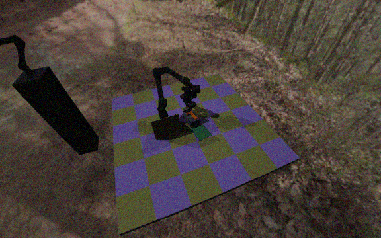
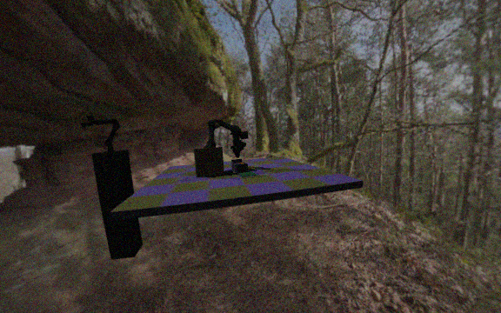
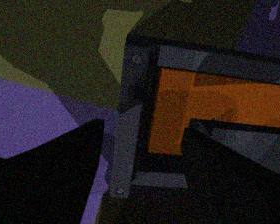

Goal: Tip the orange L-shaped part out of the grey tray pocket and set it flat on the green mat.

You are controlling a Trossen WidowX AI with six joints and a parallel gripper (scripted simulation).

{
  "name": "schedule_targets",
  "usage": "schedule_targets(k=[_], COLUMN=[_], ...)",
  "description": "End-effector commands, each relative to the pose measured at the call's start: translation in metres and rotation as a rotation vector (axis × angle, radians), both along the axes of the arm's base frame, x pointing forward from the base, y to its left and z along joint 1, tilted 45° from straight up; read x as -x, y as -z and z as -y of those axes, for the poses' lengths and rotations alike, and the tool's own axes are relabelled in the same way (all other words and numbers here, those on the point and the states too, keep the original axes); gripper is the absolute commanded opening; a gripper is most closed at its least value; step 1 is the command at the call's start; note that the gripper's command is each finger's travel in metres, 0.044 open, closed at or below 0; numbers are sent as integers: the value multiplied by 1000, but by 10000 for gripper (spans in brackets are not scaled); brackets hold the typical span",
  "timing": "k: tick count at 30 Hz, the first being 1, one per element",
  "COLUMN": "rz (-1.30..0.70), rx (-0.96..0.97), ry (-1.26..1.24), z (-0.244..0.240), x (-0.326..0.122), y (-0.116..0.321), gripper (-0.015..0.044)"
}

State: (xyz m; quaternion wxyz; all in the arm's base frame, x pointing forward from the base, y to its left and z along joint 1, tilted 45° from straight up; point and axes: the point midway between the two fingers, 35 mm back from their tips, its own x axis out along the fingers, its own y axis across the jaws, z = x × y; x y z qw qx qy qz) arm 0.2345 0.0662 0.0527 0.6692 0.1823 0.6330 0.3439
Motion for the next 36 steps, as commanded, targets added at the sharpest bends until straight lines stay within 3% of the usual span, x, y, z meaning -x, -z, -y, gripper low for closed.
schedule_targets(k=[1, 36], rz=[-12, -12], rx=[-12, -13], ry=[3, 3], z=[-24, -49], x=[6, 8], y=[22, 47], gripper=[180, 180])
